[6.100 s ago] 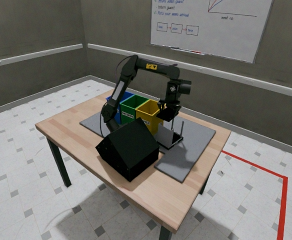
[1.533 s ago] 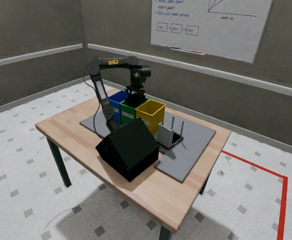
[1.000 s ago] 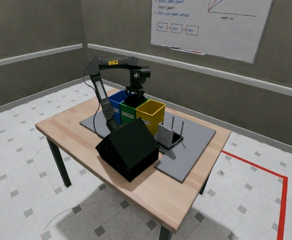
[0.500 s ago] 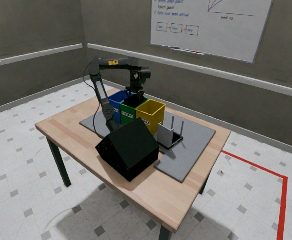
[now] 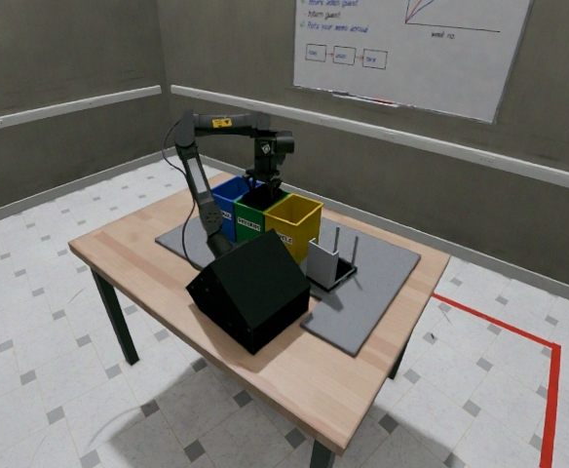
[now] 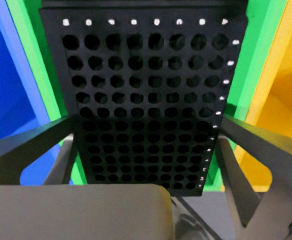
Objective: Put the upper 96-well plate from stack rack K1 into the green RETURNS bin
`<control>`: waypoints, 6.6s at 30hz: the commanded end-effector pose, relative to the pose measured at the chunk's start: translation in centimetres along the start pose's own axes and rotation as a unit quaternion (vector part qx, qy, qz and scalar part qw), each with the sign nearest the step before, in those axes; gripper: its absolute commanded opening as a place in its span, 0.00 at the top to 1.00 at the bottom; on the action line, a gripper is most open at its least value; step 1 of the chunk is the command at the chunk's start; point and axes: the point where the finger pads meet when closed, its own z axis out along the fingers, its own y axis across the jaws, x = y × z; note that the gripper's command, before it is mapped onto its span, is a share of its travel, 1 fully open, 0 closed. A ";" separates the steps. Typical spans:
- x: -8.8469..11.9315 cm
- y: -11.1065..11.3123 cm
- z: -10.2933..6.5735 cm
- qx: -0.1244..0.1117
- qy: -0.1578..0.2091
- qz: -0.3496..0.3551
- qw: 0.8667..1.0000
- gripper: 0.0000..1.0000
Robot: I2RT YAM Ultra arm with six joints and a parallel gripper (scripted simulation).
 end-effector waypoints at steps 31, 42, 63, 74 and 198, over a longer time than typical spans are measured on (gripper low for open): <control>-1.3 -0.3 -1.4 0.008 -0.030 -0.008 0.999 1.00; -1.3 -0.4 -1.3 0.008 -0.030 -0.007 1.000 1.00; -1.4 -0.5 -1.3 0.007 -0.029 -0.007 1.000 1.00; -0.5 -0.2 -0.1 0.004 -0.026 -0.001 1.000 1.00; -0.9 -0.2 -1.1 0.006 -0.020 -0.004 1.000 0.18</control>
